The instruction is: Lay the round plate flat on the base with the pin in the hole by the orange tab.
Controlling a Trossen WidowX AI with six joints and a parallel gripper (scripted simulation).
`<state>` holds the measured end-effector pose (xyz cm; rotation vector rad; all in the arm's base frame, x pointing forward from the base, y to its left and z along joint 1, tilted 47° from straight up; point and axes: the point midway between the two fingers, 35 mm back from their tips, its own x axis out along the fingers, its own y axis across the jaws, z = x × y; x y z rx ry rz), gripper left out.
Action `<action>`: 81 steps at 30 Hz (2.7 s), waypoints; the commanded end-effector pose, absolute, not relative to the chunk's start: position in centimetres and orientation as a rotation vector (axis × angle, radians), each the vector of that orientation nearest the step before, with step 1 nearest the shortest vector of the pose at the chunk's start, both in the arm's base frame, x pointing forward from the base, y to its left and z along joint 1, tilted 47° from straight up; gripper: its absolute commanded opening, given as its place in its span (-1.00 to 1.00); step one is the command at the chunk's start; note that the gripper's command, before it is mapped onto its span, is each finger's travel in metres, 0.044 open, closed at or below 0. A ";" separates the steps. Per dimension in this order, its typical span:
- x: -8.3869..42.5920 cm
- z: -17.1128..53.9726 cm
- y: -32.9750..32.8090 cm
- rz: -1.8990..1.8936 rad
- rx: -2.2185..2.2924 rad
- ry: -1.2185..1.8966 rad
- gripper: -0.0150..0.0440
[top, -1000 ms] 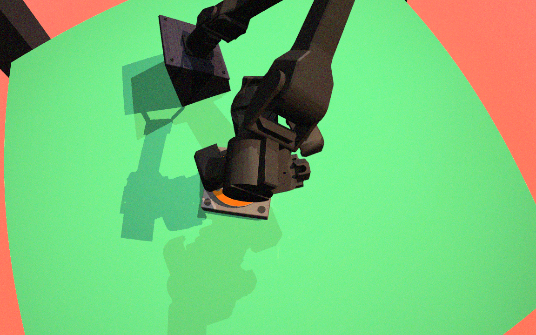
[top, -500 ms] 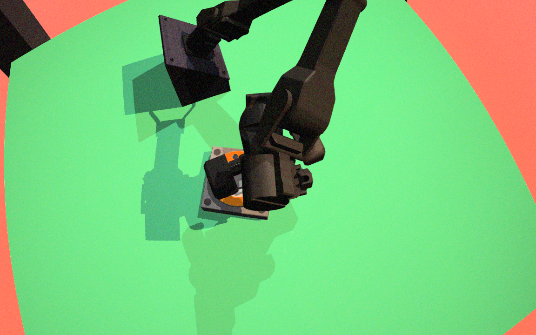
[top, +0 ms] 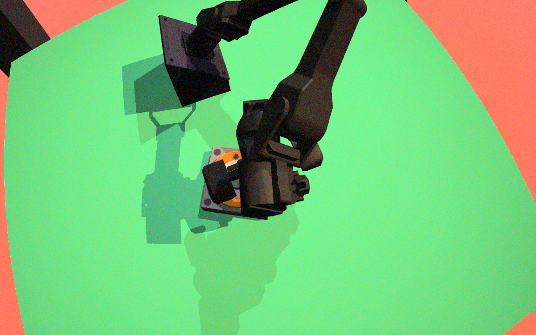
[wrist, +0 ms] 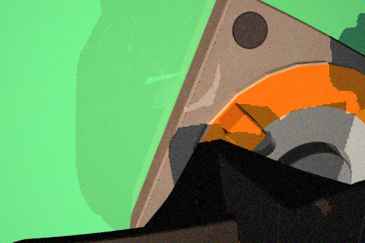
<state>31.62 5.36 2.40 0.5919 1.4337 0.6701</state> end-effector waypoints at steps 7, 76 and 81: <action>32.9 1.9 4.8 0.671 0.590 1.426 -0.49; 33.2 -2.6 0.3 0.670 0.587 1.426 -0.49; 32.9 -2.9 0.0 0.669 0.587 1.426 -0.49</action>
